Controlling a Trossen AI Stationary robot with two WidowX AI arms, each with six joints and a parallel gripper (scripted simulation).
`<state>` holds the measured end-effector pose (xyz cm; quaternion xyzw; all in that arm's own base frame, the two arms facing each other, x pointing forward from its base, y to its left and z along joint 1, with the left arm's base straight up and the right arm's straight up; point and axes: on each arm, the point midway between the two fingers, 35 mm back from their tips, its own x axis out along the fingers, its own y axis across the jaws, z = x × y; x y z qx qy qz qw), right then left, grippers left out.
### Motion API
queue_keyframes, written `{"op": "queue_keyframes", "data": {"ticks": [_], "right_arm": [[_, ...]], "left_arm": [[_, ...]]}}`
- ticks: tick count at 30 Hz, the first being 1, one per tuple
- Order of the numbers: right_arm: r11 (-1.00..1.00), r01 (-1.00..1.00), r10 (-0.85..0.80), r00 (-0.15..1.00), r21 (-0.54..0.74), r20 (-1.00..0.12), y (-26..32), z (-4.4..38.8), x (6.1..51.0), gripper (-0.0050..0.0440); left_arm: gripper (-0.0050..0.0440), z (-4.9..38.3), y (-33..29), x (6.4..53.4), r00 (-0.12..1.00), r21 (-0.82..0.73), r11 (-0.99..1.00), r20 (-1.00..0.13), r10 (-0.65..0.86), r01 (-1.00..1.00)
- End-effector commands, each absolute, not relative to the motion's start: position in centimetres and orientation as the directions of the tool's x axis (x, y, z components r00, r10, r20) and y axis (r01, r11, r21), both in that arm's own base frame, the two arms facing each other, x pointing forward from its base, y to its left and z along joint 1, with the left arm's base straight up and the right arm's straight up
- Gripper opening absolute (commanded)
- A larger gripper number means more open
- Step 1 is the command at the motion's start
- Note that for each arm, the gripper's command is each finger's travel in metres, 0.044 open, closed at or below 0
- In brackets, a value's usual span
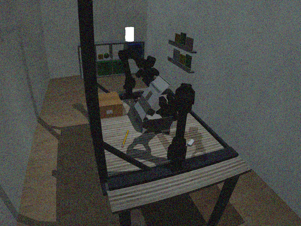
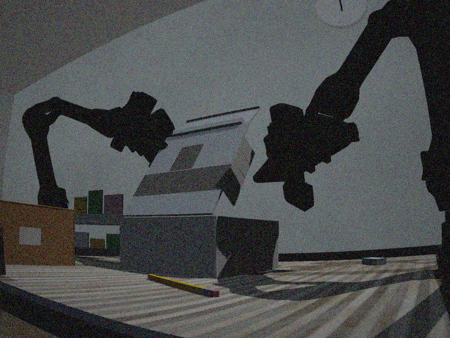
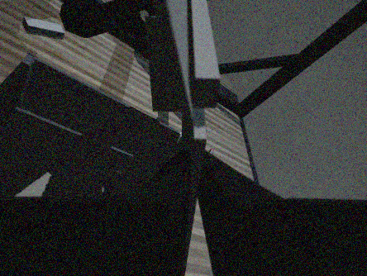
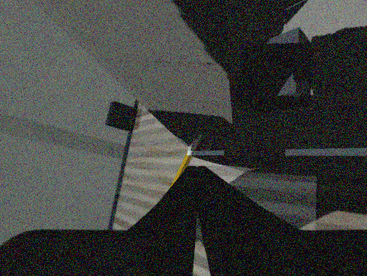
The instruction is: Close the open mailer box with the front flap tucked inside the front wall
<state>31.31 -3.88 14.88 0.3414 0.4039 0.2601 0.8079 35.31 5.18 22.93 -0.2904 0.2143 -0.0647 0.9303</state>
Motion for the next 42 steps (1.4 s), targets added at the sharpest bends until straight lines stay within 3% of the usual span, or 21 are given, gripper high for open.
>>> {"op": "queue_keyframes", "data": {"ticks": [1, 42], "right_arm": [[0.643, -0.190, 0.694, 0.554, 0.742, -0.459, -4.1, 16.1, 32.6, -0.0050], [0.643, -0.190, 0.694, 0.555, 0.742, -0.459, -4.8, 15.6, 34.8, -0.0050]], "left_arm": [[-0.0050, 24.3, 5.4, 35.2, 0.915, -0.554, 0.833, -0.330, -0.234, 0.013], [-0.0050, 24.3, 5.4, 35.2, 0.915, -0.554, 0.833, -0.330, -0.234, 0.013]]}}
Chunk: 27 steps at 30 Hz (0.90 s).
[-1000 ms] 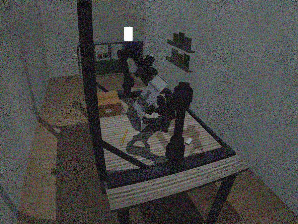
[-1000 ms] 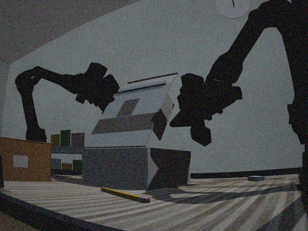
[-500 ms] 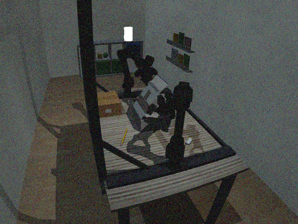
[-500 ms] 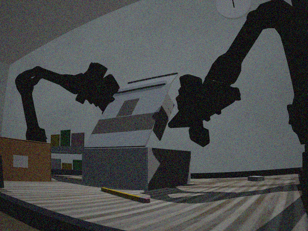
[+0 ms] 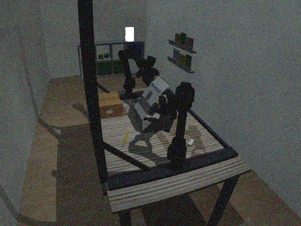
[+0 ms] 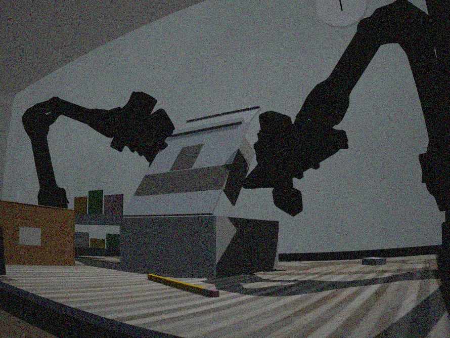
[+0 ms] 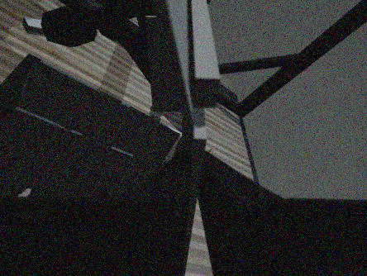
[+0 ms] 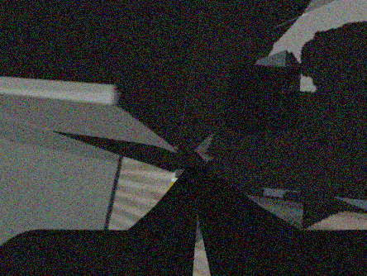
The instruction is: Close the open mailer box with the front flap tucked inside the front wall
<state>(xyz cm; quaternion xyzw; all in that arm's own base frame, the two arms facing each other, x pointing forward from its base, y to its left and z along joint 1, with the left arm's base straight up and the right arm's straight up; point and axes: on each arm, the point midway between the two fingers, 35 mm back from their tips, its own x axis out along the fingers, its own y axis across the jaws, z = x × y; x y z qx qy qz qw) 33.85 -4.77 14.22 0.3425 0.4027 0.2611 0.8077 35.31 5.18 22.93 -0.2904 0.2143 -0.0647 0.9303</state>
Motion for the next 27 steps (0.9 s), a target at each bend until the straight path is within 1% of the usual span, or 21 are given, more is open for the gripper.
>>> {"op": "queue_keyframes", "data": {"ticks": [1, 21, 27], "right_arm": [[0.643, -0.190, 0.694, 0.555, 0.742, -0.459, -4.9, 15.5, 34.9, -0.0050], [0.644, -0.188, 0.693, 0.555, 0.742, -0.461, -5.2, 15.3, 36.0, -0.0050], [0.643, -0.193, 0.693, 0.558, 0.741, -0.456, -4.4, 15.8, 33.3, -0.0050]], "left_arm": [[-0.0050, 24.3, 5.4, 35.2, 0.915, -0.554, 0.833, -0.330, -0.234, 0.013], [-0.0050, 24.3, 5.4, 35.2, 0.915, -0.554, 0.833, -0.330, -0.234, 0.013], [-0.0050, 24.3, 5.4, 35.2, 0.915, -0.554, 0.833, -0.330, -0.234, 0.013]]}}
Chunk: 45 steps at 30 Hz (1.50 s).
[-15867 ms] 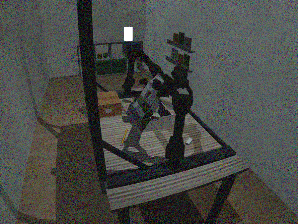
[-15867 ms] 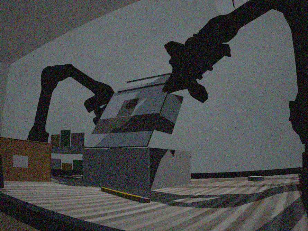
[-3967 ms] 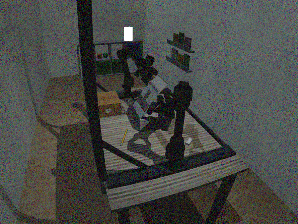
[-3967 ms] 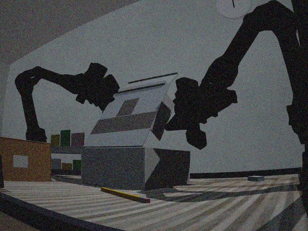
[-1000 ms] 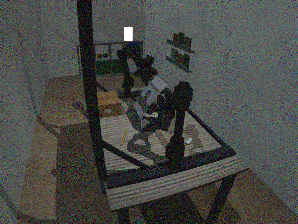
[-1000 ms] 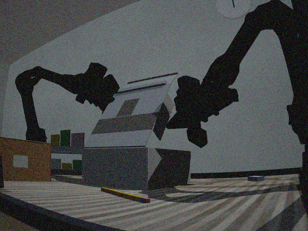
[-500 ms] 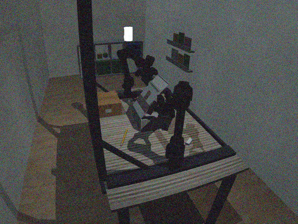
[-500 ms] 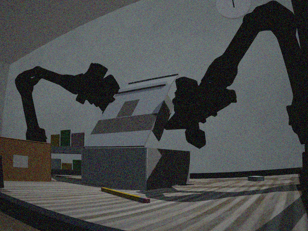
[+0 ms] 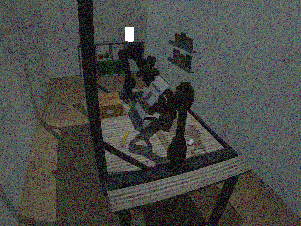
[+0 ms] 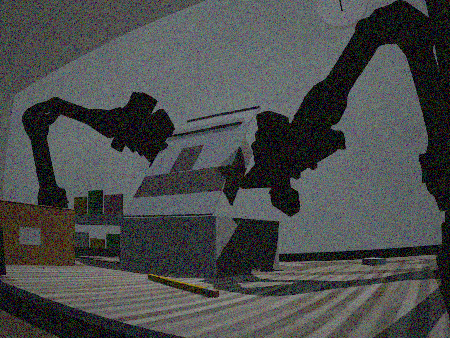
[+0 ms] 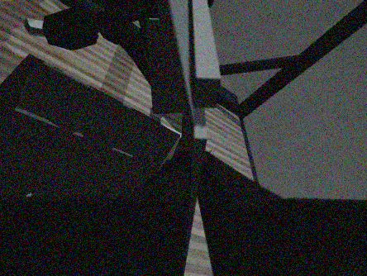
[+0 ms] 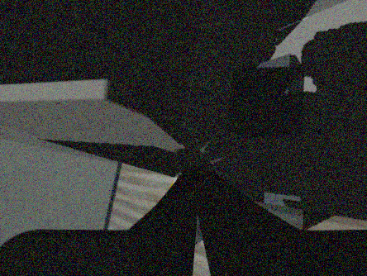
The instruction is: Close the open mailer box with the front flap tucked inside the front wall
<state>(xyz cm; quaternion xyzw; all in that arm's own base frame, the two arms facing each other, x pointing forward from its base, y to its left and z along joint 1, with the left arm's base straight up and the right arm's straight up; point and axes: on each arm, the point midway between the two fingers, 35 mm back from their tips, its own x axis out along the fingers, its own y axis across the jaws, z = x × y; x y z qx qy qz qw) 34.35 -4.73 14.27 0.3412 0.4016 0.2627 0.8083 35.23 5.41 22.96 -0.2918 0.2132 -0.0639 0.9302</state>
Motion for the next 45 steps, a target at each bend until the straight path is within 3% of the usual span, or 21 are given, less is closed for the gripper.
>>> {"op": "queue_keyframes", "data": {"ticks": [1, 5, 6, 19, 45], "right_arm": [[0.643, -0.193, 0.693, 0.558, 0.741, -0.456, -4.3, 15.9, 32.9, -0.0050], [0.642, -0.192, 0.694, 0.558, 0.742, -0.456, -4.2, 15.9, 32.8, -0.0050], [0.645, -0.196, 0.692, 0.560, 0.739, -0.455, -4.4, 16.1, 32.9, 0.0000], [0.643, -0.190, 0.692, 0.559, 0.742, -0.457, -8.7, 18.5, 30.2, 0.0000], [0.645, -0.195, 0.692, 0.560, 0.739, -0.456, -8.7, 18.7, 30.1, 0.0000]], "left_arm": [[-0.0050, 24.3, 5.4, 35.2, 0.915, -0.554, 0.833, -0.330, -0.234, 0.013], [-0.0050, 24.3, 5.4, 35.2, 0.915, -0.554, 0.833, -0.330, -0.234, 0.013], [-0.0050, 23.8, 5.5, 35.2, 0.912, -0.557, 0.830, -0.337, -0.236, 0.009], [-0.0050, 21.2, 8.2, 35.2, 0.909, -0.706, 0.708, -0.294, -0.296, 0.003], [-0.0050, 16.5, 11.7, 35.2, 0.909, -0.880, 0.474, -0.195, -0.369, 0.004]]}}
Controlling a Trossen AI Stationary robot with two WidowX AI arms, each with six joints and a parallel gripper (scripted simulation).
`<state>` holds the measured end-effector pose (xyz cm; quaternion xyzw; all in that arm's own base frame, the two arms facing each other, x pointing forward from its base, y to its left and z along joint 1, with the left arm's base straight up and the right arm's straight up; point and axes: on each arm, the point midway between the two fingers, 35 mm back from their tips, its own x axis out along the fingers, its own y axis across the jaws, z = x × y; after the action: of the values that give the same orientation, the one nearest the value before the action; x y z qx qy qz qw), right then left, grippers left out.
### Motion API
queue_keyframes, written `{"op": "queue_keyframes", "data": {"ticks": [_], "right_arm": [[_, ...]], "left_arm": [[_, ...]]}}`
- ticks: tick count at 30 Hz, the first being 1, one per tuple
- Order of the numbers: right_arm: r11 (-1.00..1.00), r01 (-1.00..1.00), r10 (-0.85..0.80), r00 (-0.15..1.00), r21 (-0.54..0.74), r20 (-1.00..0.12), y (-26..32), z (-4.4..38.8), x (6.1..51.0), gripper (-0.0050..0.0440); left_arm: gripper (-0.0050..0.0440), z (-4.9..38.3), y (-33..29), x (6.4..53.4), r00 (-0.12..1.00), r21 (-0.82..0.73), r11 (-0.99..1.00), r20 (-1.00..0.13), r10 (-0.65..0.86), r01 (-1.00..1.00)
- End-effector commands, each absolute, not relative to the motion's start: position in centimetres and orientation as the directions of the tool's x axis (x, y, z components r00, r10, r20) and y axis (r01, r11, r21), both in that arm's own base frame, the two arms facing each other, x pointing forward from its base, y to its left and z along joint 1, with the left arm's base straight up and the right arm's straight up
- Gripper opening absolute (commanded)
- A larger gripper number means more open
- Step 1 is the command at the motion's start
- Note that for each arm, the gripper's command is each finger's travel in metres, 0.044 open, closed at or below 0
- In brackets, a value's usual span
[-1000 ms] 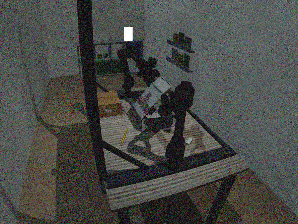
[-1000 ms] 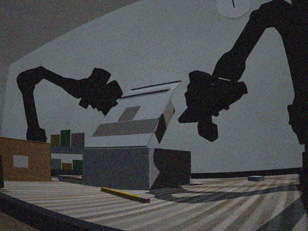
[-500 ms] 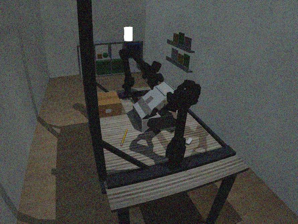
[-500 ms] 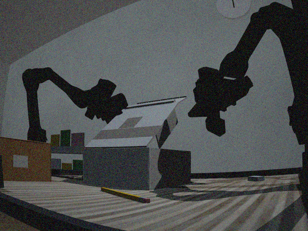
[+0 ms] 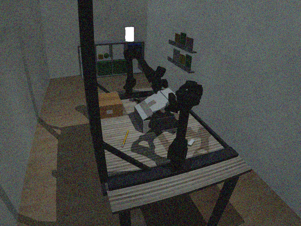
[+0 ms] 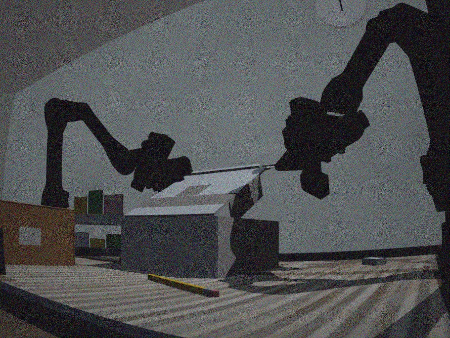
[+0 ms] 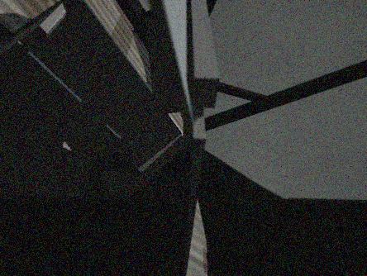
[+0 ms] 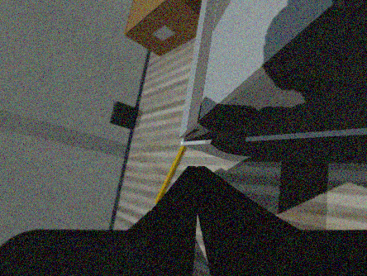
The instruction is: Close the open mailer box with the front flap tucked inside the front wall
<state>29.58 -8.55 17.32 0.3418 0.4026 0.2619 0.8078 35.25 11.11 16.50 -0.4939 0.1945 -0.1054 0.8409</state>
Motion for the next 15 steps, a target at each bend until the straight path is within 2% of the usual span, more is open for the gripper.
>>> {"op": "queue_keyframes", "data": {"ticks": [1, 13, 15], "right_arm": [[0.645, -0.195, 0.692, 0.560, 0.739, -0.456, -8.73, 18.66, 30.11, 0.0000], [0.644, -0.189, 0.692, 0.556, 0.741, -0.460, -8.55, 18.52, 29.93, 0.0000], [0.655, -0.199, 0.688, 0.555, 0.729, -0.467, -8.44, 18.53, 29.87, 0.0048]], "left_arm": [[-0.0050, 16.54, 11.66, 35.16, 0.909, -0.880, 0.474, -0.195, -0.369, 0.004], [-0.0050, 16.63, 11.64, 35.18, 0.910, -0.879, 0.477, -0.195, -0.366, 0.004], [-0.0050, 16.63, 11.64, 35.18, 0.910, -0.879, 0.477, -0.195, -0.366, 0.004]]}}
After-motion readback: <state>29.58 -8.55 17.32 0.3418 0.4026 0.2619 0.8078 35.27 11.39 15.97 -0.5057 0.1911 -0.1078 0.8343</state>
